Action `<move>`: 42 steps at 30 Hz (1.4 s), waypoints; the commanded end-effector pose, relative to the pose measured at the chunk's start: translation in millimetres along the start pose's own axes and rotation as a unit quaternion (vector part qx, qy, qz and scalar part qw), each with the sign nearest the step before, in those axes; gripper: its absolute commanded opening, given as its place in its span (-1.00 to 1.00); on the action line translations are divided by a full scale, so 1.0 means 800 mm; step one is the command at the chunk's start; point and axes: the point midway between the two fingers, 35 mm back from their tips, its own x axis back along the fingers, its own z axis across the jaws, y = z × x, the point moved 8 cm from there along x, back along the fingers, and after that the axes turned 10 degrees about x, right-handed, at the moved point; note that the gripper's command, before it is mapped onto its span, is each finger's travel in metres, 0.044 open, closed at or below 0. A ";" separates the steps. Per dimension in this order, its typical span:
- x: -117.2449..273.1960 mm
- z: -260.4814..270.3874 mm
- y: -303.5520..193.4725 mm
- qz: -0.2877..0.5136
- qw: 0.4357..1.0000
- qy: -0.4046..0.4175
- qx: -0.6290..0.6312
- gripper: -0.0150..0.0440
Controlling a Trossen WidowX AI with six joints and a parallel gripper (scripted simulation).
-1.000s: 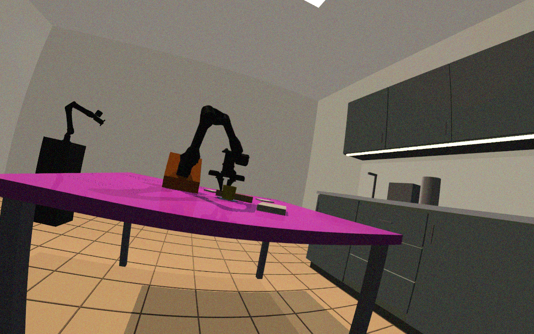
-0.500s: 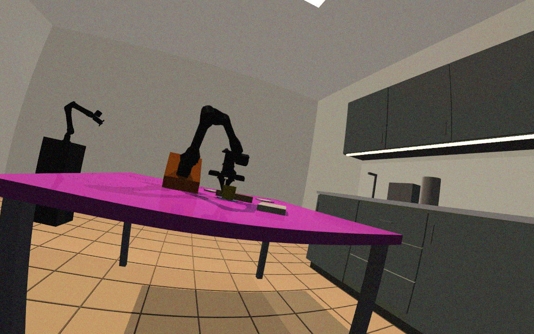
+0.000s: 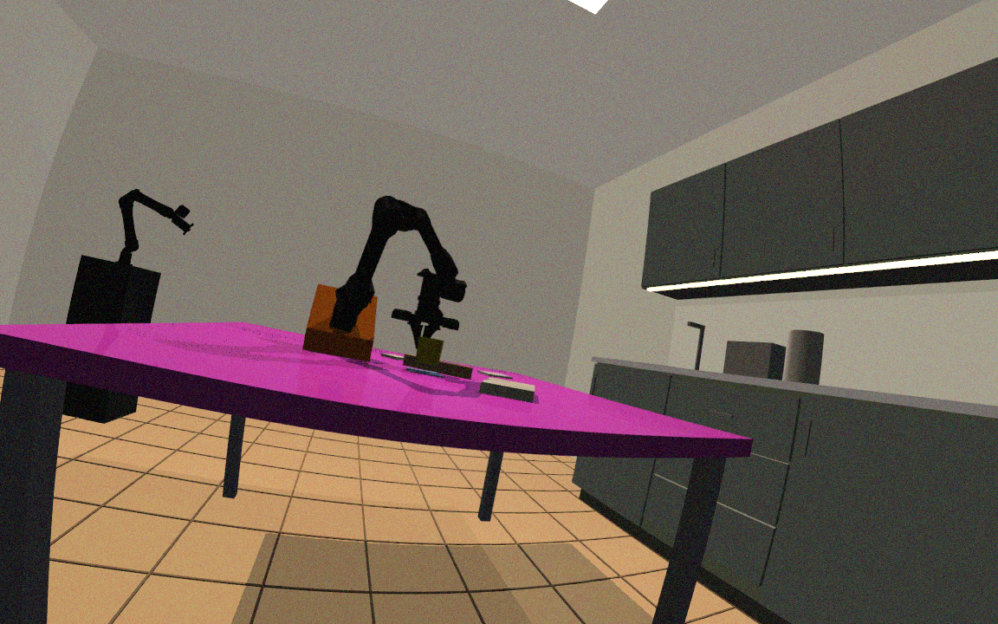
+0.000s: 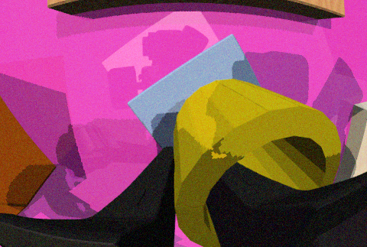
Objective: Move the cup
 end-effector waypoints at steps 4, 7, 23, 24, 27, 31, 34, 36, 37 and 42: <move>0.030 -0.001 0.001 -0.001 1.000 0.001 -0.003 -0.49; 0.041 0.000 0.001 0.000 1.000 0.001 -0.002 -0.49; 0.039 0.000 0.001 0.001 1.000 -0.002 0.002 -0.49; 0.039 0.000 0.001 0.001 1.000 -0.002 0.002 -0.49; 0.039 0.000 0.002 0.001 1.000 -0.002 0.002 -0.49; 0.040 -0.001 0.006 0.001 1.000 -0.002 0.001 -0.49; 0.040 -0.003 0.012 0.001 1.000 -0.001 0.001 -0.49; 0.040 -0.004 0.016 0.001 1.000 -0.001 0.000 -0.49; 0.040 -0.004 0.018 0.001 1.000 -0.001 0.000 -0.49; 0.040 -0.006 0.029 0.000 1.000 0.000 -0.001 -0.49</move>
